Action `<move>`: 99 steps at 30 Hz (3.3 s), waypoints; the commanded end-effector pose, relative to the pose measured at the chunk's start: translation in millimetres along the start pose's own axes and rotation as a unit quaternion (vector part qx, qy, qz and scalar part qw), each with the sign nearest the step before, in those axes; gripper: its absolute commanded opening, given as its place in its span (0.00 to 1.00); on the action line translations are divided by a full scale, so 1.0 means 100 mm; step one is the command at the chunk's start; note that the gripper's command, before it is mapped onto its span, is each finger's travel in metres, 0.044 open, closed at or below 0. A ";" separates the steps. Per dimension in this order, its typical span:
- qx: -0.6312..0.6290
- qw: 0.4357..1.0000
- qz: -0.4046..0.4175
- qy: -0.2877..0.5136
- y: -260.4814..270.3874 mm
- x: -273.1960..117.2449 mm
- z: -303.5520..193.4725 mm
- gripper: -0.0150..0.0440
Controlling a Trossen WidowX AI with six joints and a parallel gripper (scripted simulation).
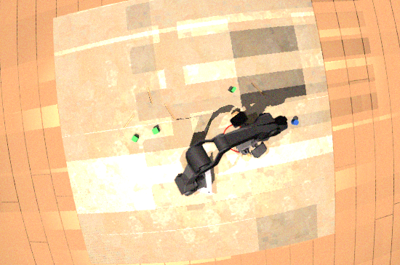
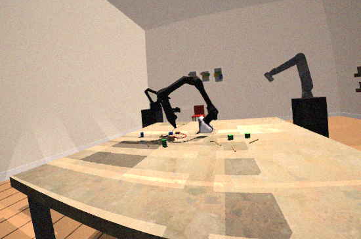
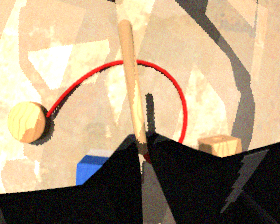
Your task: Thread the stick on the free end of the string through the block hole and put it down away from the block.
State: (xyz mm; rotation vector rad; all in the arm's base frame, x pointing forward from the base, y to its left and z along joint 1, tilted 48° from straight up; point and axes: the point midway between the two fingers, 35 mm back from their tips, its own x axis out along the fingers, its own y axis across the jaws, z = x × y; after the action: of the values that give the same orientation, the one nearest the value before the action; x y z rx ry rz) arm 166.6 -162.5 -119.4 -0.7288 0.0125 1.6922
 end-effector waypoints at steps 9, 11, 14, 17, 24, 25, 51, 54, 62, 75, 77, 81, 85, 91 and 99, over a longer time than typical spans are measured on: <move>-0.001 1.000 0.001 0.015 -0.03 -0.05 -0.15 0.25; -0.001 1.000 0.001 0.018 -0.03 -0.06 -0.17 0.25; -0.001 1.000 0.002 0.021 -0.04 -0.07 -0.20 0.25; -0.001 1.000 0.002 0.025 -0.05 -0.08 -0.24 0.25; 0.000 0.999 0.002 0.033 -0.07 -0.11 -0.32 0.25; -0.001 0.999 0.003 0.034 -0.07 -0.11 -0.33 0.25; -0.003 0.998 0.004 0.066 -0.15 -0.21 -0.63 0.25; -0.004 0.998 0.005 0.070 -0.16 -0.22 -0.66 0.25; -0.004 0.997 0.005 0.080 -0.19 -0.25 -0.76 0.25; -0.005 0.995 0.004 0.096 -0.23 -0.30 -0.90 0.25; -0.005 0.995 0.004 0.098 -0.24 -0.31 -0.92 0.25; -0.005 0.995 0.003 0.103 -0.26 -0.32 -0.97 0.25; -0.005 0.994 0.003 0.108 -0.27 -0.34 -1.01 0.25; -0.006 0.993 0.002 0.115 -0.30 -0.36 -1.08 0.25; -0.007 0.992 0.001 0.125 -0.33 -0.39 -1.17 0.25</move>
State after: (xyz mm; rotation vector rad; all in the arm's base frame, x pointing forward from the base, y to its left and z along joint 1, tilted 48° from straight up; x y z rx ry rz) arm 247.7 -230.8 -179.2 -0.9419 0.1708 1.6052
